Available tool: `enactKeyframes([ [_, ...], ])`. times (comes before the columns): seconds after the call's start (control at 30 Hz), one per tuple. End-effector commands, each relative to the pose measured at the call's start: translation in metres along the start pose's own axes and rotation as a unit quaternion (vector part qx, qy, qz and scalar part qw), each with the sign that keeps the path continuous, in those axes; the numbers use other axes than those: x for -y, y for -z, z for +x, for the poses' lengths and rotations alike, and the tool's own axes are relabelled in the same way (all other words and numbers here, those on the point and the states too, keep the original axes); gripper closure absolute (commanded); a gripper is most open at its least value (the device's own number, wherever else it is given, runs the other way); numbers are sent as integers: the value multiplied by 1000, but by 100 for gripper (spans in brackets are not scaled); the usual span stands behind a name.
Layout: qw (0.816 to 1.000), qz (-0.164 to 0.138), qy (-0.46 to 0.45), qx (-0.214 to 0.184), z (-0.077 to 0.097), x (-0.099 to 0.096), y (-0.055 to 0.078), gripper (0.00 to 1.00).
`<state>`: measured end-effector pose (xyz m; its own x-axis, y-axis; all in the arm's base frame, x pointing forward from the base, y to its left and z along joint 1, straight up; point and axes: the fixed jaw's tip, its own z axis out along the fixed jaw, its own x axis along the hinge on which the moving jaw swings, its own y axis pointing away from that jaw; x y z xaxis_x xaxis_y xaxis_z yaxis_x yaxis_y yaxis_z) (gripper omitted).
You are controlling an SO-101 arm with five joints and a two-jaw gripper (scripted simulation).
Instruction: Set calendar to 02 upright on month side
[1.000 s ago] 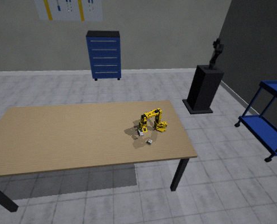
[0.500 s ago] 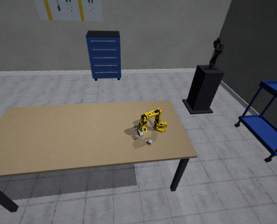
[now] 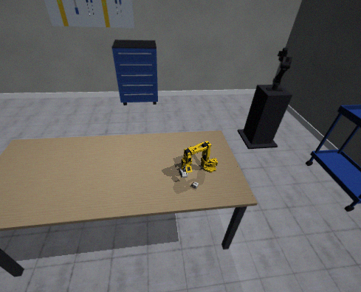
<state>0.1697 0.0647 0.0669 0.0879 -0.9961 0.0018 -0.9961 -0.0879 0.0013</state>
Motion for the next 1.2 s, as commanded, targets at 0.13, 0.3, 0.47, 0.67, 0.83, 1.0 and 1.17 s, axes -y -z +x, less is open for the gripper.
enactKeyframes([
  [0.13,1000,25,0,8,-3,2,8,100],
  [0.3,1000,25,0,8,-3,2,8,100],
  [0.47,1000,25,0,8,-3,2,5,100],
  [0.67,1000,25,0,8,-3,2,2,100],
  [0.83,1000,25,0,8,-3,2,2,100],
  [1.0,1000,25,0,8,-3,3,0,100],
  [1.17,1000,25,0,8,-3,3,-3,100],
])
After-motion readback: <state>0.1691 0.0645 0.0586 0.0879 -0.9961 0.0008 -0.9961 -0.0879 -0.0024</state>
